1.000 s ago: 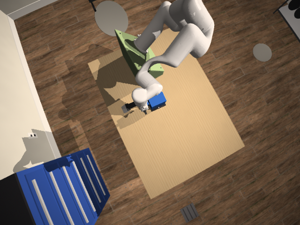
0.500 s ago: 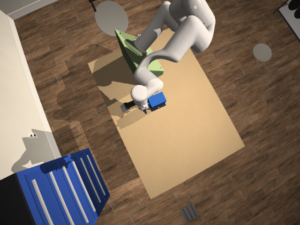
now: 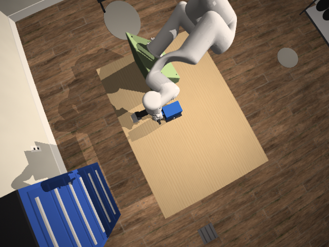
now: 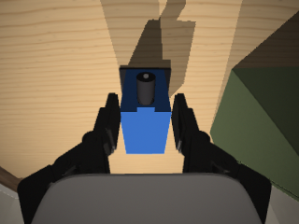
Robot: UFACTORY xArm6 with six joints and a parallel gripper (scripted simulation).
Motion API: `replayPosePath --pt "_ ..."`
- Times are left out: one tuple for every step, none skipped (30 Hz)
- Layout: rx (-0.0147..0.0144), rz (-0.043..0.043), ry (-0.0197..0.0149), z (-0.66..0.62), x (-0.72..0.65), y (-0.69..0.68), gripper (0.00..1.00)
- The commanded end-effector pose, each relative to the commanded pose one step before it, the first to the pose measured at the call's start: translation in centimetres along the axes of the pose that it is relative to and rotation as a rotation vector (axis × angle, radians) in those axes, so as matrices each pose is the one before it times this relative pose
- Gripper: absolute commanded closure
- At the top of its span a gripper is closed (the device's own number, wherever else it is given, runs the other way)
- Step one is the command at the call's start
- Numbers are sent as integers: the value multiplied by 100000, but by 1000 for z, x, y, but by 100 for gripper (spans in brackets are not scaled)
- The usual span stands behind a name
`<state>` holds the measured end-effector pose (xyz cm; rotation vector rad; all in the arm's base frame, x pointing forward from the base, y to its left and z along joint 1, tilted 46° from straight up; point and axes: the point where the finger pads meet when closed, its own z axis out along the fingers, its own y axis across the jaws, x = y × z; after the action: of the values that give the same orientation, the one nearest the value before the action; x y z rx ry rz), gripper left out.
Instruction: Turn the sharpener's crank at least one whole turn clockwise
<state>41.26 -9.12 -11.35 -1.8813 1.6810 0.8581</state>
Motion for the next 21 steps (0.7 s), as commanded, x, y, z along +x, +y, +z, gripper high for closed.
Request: replayPosePath --pt "347 -124 286 -349 46 -121 46" --pt "0 0 0 -5 0 0 46" --pt "0 0 0 -1 0 0 46" --pt "0 0 0 0 0 0 100" --pt "0 0 0 0 0 0 100" --pt "0 0 0 0 0 0 100" --pt "0 0 0 0 0 0 100" --pt "0 0 0 0 0 0 100" --pt "0 0 0 0 0 0 100" --pt "0 0 0 0 0 0 100" --pt "0 0 0 0 0 0 100" --pt "0 0 0 0 0 0 100" --pt "0 0 0 0 0 0 100" --pt "0 0 0 0 0 0 100" --pt "0 0 0 0 0 0 100" --pt "0 0 0 0 0 0 100" --pt "0 0 0 0 0 0 100" --pt "0 0 0 0 0 0 100" --pt "0 0 0 0 0 0 100" --pt "0 0 0 0 0 0 100" --pt "0 0 0 0 0 0 100"
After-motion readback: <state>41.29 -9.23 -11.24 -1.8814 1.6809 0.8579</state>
